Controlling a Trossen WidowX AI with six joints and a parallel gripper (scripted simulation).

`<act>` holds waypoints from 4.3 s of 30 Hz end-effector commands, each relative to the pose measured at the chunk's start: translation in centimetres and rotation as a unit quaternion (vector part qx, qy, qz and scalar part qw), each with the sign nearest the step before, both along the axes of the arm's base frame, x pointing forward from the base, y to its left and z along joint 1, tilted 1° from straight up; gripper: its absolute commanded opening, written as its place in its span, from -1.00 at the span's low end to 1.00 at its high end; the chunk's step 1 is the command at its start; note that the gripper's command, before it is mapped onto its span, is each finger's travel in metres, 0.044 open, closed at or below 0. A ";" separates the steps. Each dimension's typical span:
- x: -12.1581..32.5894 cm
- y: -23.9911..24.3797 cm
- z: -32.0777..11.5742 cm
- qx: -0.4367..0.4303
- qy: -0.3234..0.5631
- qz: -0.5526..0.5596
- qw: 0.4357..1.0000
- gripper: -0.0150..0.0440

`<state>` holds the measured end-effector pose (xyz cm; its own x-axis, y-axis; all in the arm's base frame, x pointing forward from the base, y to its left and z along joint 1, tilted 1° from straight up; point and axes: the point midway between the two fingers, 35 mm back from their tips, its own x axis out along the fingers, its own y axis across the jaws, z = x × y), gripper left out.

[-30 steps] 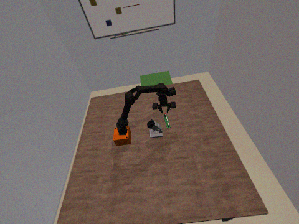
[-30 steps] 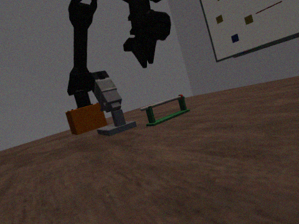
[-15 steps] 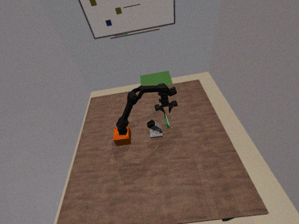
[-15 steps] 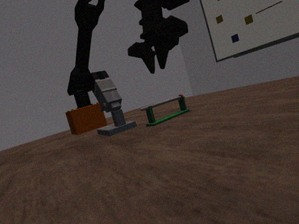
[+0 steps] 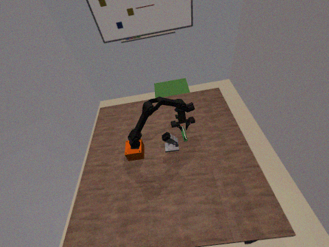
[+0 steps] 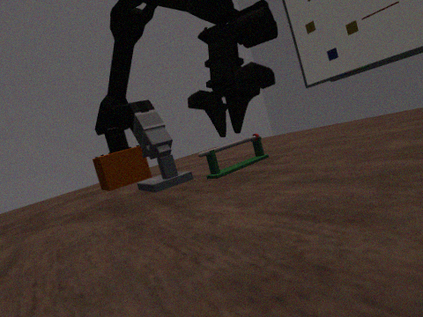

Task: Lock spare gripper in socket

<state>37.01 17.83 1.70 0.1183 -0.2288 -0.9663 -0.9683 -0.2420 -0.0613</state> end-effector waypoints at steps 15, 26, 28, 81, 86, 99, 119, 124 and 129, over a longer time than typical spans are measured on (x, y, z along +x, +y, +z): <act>0.1 -0.2 -3.2 -0.005 0.003 0.002 1.000 0.12; 0.2 -0.3 -5.0 -0.005 0.003 0.002 1.000 0.12; 0.2 -0.3 -5.1 -0.005 0.003 0.002 1.000 0.12; -0.2 -0.3 1.3 -0.003 0.007 -0.015 1.000 -0.49; -1.0 -0.3 1.5 -0.004 0.007 -0.011 1.000 -0.49; -5.1 -0.3 2.5 -0.001 0.009 -0.029 1.000 -0.49; -8.9 -0.6 1.1 0.001 0.012 -0.047 0.999 -0.49; -8.9 -0.6 -1.6 0.001 0.013 -0.048 0.999 -0.49; -9.0 -0.7 -2.2 0.002 0.011 -0.049 0.999 -0.49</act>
<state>28.09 17.08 -0.07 0.0729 -0.2403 -0.9680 -0.9879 -0.1506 -0.0370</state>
